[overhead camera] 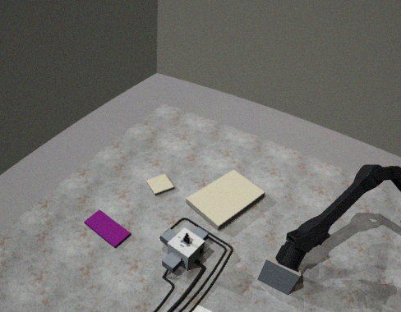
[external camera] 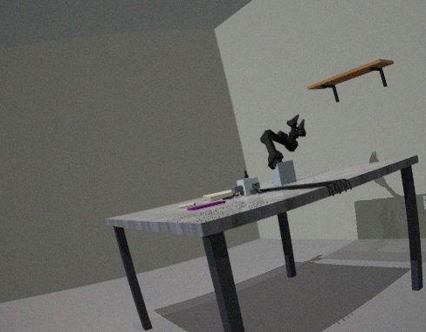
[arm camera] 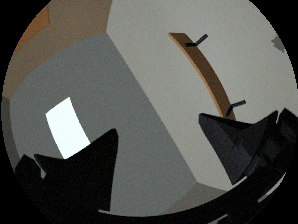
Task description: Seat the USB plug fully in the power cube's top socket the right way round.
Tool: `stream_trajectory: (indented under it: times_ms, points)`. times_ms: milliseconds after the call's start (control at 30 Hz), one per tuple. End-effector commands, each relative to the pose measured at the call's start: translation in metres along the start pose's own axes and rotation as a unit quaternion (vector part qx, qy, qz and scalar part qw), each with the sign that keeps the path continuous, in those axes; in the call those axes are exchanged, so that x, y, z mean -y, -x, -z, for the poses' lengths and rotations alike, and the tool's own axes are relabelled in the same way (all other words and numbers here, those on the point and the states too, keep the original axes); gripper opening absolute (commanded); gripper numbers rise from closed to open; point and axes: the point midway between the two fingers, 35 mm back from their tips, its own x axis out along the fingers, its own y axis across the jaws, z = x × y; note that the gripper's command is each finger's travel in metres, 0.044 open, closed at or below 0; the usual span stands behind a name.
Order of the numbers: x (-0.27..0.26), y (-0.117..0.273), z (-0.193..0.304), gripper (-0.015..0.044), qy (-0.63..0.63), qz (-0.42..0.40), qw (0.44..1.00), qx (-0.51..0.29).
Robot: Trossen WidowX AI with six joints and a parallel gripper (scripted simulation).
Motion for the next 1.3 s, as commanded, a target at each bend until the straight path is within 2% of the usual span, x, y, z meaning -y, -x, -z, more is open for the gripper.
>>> stream_trajectory:
  times_ms: [0, 167, 400, 633, 900, 1267]
  points:
    - [0.001, 0.001, 0.001, 0.0426, 0.001, 0.002, 1.000, 0.000]
    - [0.025, 0.046, 0.027, 0.0440, 0.035, 0.074, 0.997, -0.009]
    - [0.054, 0.158, 0.090, 0.0440, 0.106, 0.238, 0.963, -0.061]
    - [0.043, 0.277, 0.154, 0.0440, 0.159, 0.386, 0.895, -0.154]
    - [-0.018, 0.401, 0.218, 0.0440, 0.186, 0.513, 0.783, -0.299]
    - [-0.165, 0.546, 0.268, 0.0440, 0.140, 0.620, 0.589, -0.499]
